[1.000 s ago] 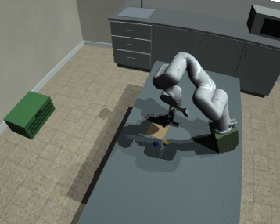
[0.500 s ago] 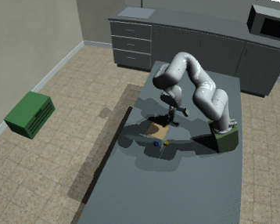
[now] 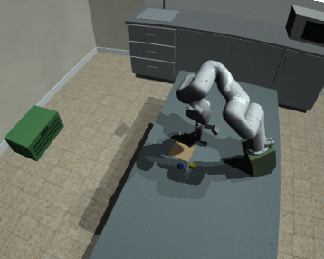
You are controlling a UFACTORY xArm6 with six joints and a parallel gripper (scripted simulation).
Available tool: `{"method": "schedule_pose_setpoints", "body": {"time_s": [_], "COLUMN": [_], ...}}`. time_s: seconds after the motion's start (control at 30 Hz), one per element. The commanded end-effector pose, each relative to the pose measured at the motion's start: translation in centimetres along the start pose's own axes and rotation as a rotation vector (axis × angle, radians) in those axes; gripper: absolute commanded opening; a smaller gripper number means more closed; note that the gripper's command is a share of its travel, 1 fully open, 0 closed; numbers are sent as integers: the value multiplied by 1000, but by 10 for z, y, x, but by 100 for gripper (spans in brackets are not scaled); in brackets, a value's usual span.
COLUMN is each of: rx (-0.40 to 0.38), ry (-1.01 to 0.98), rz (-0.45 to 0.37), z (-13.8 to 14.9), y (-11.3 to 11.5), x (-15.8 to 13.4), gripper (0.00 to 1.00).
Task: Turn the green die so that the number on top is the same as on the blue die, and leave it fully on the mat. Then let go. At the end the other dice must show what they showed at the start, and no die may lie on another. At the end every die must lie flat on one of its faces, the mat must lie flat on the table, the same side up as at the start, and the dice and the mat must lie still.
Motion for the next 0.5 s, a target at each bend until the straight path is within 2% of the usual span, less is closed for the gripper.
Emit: {"method": "schedule_pose_setpoints", "body": {"time_s": [0.0, 0.47], "rx": [1, 1], "ry": [0, 0], "rz": [-1, -1], "z": [0, 0], "y": [-1, -20], "x": [-1, -1], "gripper": [42, 42]}}
Point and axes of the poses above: the point where the finger pads meet when closed, its own y axis back along the fingers, its own z axis across the jaws, x = y × z, the point moved 6 cm from there along y, back along the fingers, and after that the axes turned 13 degrees about y, right-handed, at the moved point
